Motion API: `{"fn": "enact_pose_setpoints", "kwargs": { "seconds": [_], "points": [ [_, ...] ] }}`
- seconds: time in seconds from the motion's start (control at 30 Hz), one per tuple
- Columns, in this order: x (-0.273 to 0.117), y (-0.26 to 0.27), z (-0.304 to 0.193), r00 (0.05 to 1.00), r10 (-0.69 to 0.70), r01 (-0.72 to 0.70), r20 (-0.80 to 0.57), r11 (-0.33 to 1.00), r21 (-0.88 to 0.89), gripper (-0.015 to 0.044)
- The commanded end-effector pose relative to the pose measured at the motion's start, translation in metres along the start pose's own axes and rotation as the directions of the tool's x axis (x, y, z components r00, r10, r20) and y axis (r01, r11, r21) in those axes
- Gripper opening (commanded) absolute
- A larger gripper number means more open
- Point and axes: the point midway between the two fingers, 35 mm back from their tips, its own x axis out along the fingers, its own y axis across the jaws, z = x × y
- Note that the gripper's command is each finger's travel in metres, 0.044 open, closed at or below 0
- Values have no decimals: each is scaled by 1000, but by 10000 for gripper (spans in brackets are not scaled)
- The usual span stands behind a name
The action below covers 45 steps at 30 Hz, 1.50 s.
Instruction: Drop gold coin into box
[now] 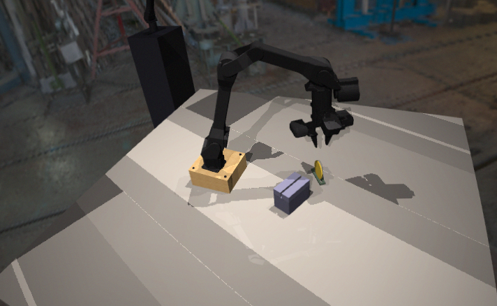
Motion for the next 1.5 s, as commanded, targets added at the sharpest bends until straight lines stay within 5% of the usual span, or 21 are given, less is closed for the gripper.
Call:
{"fn": "enact_pose_setpoints", "kwargs": {
  "seconds": [0.0, 1.47],
  "points": [
    [26, -3, 1, 1000, -22, 22, -1, 1000, 8, 161],
    [96, -6, -1, 1000, -22, 22, -1, 1000, 10, 161]
  ]
}}
